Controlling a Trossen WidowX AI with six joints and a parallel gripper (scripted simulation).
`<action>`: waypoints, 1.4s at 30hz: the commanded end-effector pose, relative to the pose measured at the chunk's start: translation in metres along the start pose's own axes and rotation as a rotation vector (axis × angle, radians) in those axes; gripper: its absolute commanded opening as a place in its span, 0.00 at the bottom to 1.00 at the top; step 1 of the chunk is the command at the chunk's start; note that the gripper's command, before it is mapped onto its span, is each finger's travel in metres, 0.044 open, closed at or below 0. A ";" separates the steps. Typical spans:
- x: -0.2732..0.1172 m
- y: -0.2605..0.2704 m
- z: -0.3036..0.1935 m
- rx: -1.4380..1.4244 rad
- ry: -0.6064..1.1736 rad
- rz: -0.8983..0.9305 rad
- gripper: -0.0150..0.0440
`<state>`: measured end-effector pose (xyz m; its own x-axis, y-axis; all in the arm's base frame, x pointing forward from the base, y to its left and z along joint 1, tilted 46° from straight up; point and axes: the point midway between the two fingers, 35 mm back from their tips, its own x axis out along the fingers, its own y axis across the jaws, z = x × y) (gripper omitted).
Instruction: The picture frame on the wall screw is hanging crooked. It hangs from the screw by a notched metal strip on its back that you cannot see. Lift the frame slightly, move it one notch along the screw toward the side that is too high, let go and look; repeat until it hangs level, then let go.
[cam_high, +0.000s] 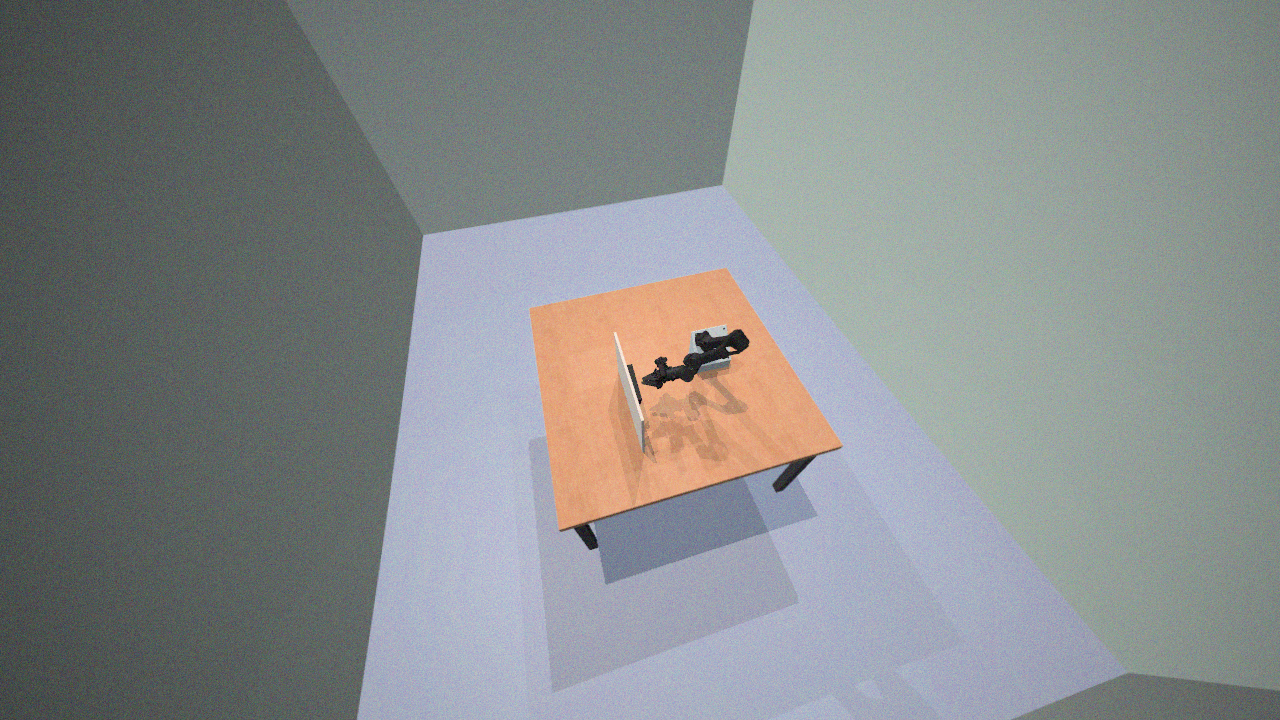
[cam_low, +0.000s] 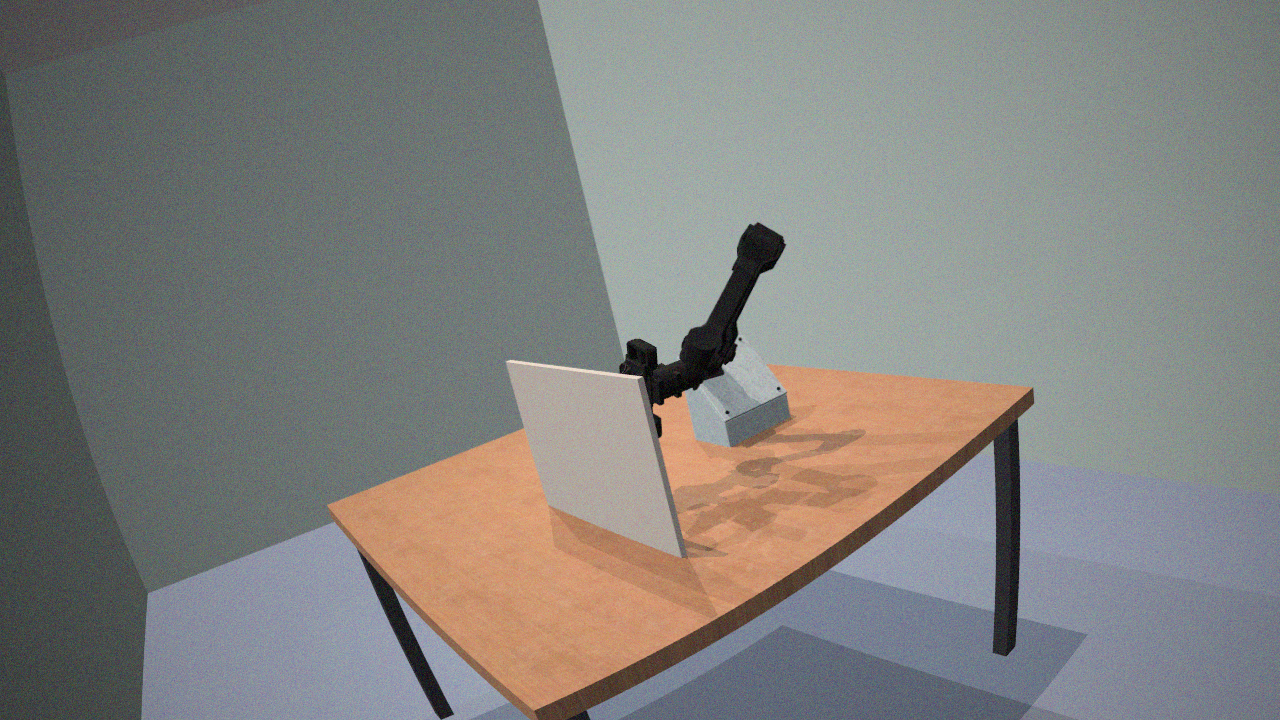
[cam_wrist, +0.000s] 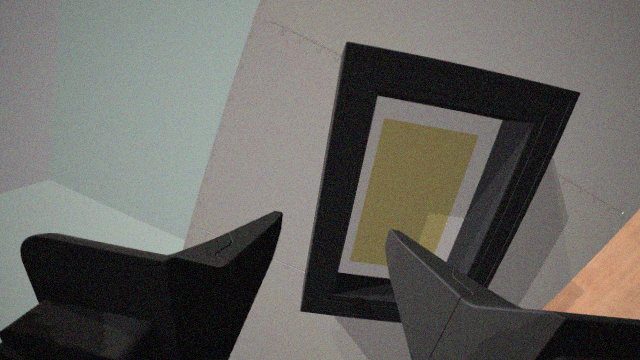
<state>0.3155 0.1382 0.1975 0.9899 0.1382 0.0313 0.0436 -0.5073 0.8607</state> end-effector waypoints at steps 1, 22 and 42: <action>0.003 0.001 -0.002 0.005 0.005 0.000 0.69; 0.036 0.001 -0.002 0.005 0.006 0.002 0.69; 0.040 0.001 -0.002 0.005 0.006 0.002 0.69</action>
<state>0.3548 0.1440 0.1991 0.9899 0.1380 0.0324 0.0425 -0.5071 0.8608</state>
